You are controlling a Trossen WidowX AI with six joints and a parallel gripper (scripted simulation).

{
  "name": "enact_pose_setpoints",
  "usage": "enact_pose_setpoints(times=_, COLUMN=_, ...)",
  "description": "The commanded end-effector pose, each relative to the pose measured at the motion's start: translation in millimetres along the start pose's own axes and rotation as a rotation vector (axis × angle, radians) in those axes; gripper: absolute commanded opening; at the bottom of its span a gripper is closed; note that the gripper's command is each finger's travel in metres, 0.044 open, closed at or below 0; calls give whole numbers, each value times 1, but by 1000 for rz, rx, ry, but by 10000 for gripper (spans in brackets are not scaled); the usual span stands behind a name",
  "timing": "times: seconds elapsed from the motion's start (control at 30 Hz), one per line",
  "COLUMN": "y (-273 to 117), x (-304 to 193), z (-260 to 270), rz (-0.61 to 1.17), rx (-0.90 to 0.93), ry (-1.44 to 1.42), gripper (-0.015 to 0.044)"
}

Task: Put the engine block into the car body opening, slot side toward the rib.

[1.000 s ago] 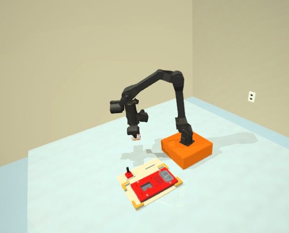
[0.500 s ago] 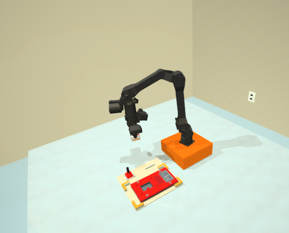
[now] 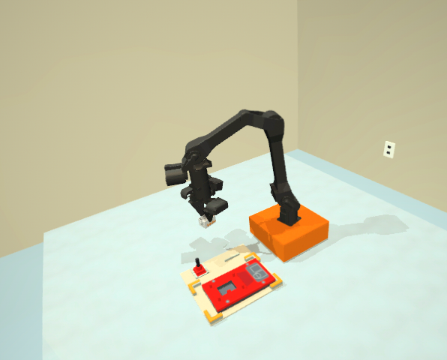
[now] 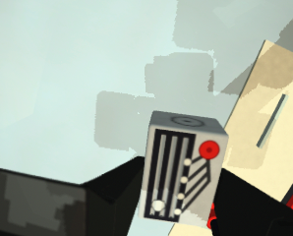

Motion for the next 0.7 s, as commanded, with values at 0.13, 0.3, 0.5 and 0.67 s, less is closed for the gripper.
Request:
enact_pose_setpoints(times=0.13, y=7, x=-18, z=-11, rz=-1, rx=0, ry=-275, gripper=0)
enact_pose_setpoints(times=0.3, y=10, x=-30, z=-20, rz=2, rx=0, ry=-443, gripper=0)
enact_pose_setpoints(times=0.5, y=15, x=-44, z=-32, rz=5, rx=-1, ry=-646, gripper=0)
enact_pose_setpoints(times=0.67, y=18, x=-53, z=-40, rz=4, rx=-1, ry=-818, gripper=0)
Point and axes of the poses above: the point midway between the two fingers, 35 mm back from their tips, its own y axis out along the fingers, its own z axis across the jaws, x = y × z, the point moved 3 cm from there along -y, back along the fingers, and after that the axes turned 10 degrees about -y, right-handed, at the moved point
